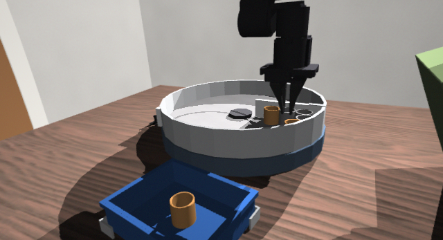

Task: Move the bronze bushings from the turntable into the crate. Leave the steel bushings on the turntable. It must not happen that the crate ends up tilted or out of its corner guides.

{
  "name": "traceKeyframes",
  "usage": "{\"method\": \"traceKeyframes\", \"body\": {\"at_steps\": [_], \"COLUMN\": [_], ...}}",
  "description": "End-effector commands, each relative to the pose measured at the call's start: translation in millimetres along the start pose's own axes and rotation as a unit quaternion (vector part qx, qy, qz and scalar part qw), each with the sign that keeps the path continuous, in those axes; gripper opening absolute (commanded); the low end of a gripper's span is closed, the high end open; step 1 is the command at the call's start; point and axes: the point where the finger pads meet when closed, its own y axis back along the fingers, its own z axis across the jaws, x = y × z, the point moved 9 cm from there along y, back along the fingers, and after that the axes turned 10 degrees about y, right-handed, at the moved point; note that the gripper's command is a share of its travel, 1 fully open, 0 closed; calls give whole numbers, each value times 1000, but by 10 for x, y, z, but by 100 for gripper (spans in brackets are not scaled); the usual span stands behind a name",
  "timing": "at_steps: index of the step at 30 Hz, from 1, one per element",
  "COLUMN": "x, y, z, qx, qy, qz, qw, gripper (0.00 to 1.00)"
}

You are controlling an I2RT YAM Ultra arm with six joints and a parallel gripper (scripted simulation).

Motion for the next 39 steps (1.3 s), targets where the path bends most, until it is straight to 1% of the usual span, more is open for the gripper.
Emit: {"method": "traceKeyframes", "body": {"at_steps": [1, 30, 34, 39], "x": [-16, -15, -9, -11], "y": [85, 81, 48, 48], "z": [91, 75, -25, -38], "qx": [-20, -17, -8, -5], "qy": [-1, -1, -2, -2], "qz": [-11, -10, -9, -8], "qw": [1000, 1000, 1000, 1000], "gripper": [15, 15, 15, 15]}}
